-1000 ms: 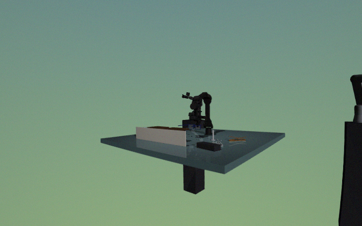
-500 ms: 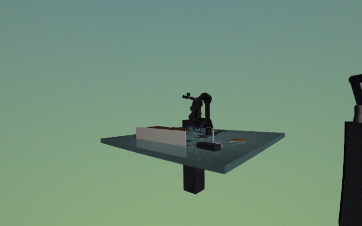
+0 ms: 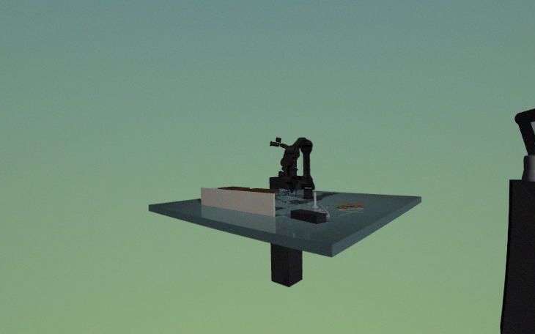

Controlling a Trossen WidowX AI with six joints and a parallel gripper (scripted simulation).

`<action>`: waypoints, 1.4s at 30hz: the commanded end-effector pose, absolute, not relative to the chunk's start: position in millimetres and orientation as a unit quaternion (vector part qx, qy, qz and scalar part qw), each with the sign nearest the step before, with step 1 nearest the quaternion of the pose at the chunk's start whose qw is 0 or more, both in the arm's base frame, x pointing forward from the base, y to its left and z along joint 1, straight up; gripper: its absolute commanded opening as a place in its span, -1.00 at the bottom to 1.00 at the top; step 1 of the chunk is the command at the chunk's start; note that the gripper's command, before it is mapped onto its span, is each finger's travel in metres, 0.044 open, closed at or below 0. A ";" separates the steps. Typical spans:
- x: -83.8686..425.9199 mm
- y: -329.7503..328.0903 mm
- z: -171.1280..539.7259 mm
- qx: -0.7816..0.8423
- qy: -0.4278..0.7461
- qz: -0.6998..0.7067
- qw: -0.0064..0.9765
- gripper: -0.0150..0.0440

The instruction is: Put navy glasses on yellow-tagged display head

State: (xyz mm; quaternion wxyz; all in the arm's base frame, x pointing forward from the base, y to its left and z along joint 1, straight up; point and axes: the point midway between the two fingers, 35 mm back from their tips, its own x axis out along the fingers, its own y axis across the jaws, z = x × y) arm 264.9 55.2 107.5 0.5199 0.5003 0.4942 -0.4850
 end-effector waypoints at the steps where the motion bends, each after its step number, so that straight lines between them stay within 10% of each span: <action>1: 270.9 54.7 107.4 0.499 0.493 -0.484 0.523 -0.49; 42: 332.1 56.6 109.3 0.500 0.492 -0.483 0.524 -0.49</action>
